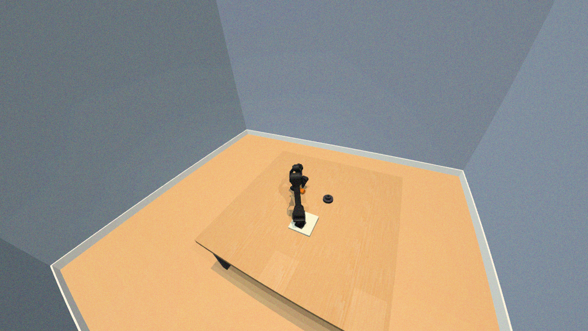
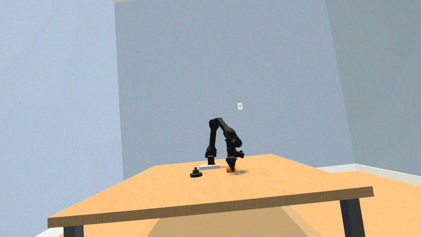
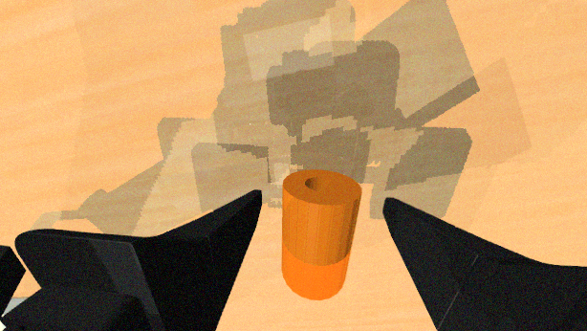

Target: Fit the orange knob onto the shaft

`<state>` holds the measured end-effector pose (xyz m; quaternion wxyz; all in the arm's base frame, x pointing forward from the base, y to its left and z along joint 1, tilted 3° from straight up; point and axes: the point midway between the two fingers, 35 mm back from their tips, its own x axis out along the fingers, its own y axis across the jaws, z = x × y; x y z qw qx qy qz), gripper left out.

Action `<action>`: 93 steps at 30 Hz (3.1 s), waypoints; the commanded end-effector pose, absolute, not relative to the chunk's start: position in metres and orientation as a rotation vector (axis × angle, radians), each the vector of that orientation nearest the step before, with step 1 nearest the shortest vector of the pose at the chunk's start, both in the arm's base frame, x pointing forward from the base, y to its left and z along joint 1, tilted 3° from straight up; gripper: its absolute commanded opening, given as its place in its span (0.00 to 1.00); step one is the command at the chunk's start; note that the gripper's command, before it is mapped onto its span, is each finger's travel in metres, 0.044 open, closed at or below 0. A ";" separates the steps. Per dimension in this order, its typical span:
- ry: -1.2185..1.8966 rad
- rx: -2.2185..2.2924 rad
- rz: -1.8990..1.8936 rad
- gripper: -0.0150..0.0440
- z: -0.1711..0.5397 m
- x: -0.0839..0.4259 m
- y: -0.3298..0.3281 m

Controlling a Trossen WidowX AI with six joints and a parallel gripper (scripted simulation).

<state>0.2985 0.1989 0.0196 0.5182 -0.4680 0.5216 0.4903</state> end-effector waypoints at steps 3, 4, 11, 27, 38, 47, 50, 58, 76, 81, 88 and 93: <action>1.259 -1.118 1.181 0.66 0.017 0.296 0.198; 1.259 -1.118 1.181 0.66 0.017 0.296 0.198; 1.259 -1.118 1.181 0.65 0.017 0.296 0.198; 1.221 -1.086 1.200 0.56 0.020 0.297 0.196; 1.061 -0.938 1.276 0.56 0.027 0.297 0.185; 0.940 -0.827 1.325 0.56 0.031 0.296 0.175; 0.900 -0.789 1.340 0.56 0.032 0.296 0.172; 0.791 -0.688 1.375 0.56 0.034 0.295 0.163; 0.545 -0.460 1.436 0.56 0.033 0.293 0.142; 0.476 -0.396 1.449 0.56 0.032 0.292 0.137; 0.379 -0.307 1.463 0.56 0.029 0.291 0.129; 0.328 -0.260 1.468 0.56 0.027 0.291 0.125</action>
